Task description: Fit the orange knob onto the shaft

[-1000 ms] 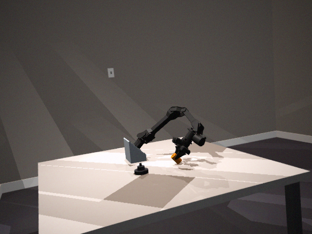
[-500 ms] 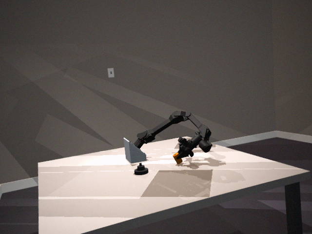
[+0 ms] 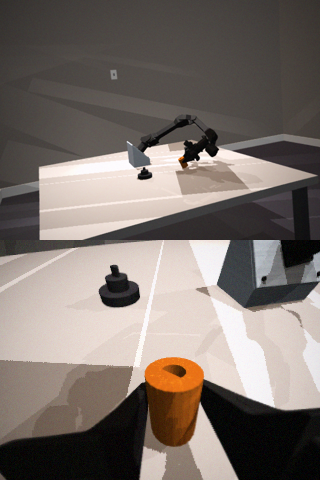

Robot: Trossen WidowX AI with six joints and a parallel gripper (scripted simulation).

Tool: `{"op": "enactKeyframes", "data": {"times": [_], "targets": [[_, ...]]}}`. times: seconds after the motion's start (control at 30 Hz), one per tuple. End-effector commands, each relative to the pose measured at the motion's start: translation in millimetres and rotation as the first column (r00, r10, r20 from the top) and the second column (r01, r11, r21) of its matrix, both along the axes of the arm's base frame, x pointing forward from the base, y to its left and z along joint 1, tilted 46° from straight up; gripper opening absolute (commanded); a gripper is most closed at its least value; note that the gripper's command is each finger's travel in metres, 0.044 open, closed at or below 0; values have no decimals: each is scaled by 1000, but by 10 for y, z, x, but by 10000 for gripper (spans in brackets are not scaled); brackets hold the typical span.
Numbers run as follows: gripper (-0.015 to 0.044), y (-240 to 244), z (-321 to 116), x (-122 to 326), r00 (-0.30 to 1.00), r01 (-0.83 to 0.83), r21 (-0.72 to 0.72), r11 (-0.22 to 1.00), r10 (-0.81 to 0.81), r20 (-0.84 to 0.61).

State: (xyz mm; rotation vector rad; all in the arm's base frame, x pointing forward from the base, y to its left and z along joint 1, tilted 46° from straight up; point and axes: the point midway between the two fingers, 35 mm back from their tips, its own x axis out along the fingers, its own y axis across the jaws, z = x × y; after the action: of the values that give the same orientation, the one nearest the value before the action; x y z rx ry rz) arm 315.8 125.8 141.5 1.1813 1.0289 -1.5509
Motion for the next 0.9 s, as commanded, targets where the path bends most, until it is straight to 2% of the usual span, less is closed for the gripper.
{"op": "enactKeyframes", "data": {"times": [0.0, 0.1, 0.87], "targets": [[181, 21, 26, 8, 1000, 3, 2, 1000, -3, 11], [259, 3, 4, 1, 1000, 0, 1, 1000, 0, 2], [260, 3, 4, 1, 1000, 0, 1, 1000, 0, 2]]}}
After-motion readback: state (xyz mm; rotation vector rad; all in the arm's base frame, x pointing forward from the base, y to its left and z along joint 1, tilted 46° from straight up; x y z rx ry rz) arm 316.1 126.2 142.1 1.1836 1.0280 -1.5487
